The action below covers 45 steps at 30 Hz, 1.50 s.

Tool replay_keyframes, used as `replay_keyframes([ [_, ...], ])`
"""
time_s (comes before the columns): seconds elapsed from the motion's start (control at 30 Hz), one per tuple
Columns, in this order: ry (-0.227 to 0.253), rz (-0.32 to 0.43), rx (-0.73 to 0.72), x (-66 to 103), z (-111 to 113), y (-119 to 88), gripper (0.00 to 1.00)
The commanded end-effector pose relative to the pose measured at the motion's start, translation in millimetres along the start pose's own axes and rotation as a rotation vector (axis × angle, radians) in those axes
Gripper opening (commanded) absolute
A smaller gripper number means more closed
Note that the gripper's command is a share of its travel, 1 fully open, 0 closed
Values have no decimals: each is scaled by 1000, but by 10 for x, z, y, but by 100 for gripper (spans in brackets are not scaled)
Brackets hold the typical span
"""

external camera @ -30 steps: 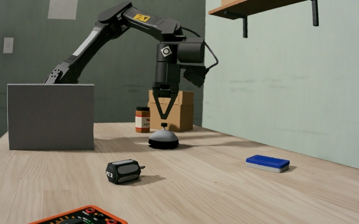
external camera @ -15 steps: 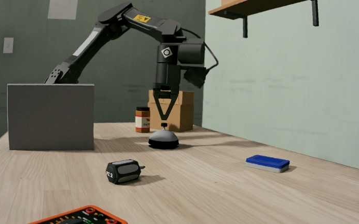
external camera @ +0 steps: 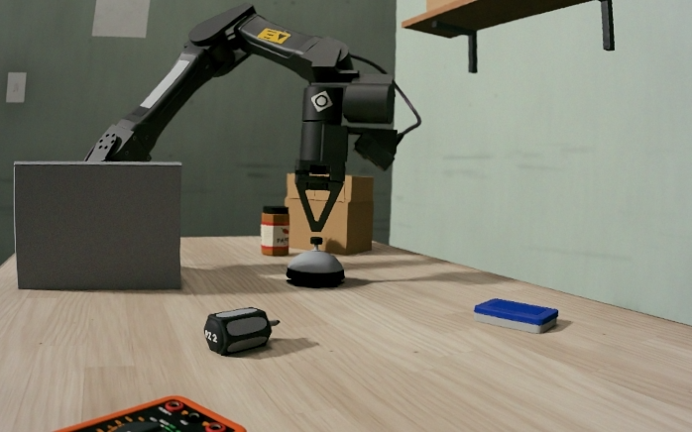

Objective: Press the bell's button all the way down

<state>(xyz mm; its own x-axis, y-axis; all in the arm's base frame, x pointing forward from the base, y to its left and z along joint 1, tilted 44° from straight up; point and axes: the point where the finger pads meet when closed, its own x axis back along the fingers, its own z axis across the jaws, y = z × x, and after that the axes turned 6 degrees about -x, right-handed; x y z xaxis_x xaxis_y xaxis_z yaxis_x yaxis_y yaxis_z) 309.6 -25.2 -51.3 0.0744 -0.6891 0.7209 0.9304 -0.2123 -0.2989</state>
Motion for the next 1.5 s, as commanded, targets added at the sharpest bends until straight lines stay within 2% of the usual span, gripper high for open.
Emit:
replay_keyframes([
  [0.0, 4, -40, 10, 91, 48, 57, 0],
  [0.47, 4, -40, 10, 89, 48, 57, 0],
  [0.63, 6, -25, 6, 30, 52, 9, 0],
  [0.67, 3, -54, 19, 101, 58, 106, 0],
  [0.73, 9, -22, -1, -12, 31, 5, 0],
  [0.83, 10, -7, -5, -96, 20, -9, 0],
  [0.9, 10, -26, -5, -61, -2, 56, 0],
  [1.47, 13, -19, -11, -85, -14, 32, 0],
])
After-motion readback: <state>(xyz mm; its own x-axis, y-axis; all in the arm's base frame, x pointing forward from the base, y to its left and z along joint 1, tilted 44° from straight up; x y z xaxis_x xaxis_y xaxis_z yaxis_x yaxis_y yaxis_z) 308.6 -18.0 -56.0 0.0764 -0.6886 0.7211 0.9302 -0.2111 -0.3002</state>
